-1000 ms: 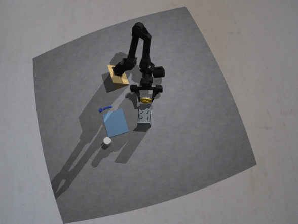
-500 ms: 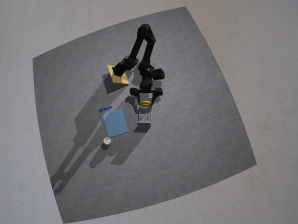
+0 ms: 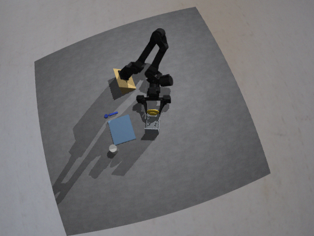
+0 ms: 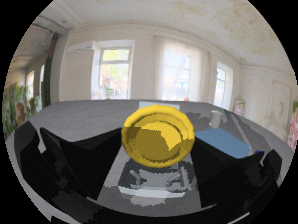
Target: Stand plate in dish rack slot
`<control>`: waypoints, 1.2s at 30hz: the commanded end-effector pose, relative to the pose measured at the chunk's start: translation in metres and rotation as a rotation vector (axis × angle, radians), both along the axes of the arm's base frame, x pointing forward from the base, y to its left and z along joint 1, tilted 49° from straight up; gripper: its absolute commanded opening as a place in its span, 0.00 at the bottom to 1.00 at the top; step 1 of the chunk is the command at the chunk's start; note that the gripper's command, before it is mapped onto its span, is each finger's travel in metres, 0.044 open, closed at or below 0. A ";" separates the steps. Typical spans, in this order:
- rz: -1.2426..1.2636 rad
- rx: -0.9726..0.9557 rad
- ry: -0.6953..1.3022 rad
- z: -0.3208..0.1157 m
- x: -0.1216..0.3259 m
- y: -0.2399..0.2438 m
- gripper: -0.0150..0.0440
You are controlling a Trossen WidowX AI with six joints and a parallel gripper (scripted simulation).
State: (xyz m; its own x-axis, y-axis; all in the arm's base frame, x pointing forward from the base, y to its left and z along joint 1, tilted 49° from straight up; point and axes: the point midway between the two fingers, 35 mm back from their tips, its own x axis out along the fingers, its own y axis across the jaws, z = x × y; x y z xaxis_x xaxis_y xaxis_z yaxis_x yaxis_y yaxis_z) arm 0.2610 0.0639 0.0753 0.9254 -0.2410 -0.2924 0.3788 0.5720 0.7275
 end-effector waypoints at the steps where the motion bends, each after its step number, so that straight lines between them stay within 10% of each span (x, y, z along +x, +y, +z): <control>1: 0.000 0.002 0.002 -0.009 0.000 0.009 0.25; 15: 0.006 -0.004 0.008 -0.007 -0.001 0.006 0.25; 30: 0.002 0.000 0.005 -0.007 0.000 0.006 0.92; 36: 0.002 0.000 0.005 -0.007 0.000 0.006 0.93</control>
State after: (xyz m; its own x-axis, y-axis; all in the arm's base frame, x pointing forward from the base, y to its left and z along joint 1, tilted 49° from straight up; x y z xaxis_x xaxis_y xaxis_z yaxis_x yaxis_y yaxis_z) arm 0.2606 0.0700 0.0683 0.9246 -0.2385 -0.2970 0.3809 0.5727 0.7259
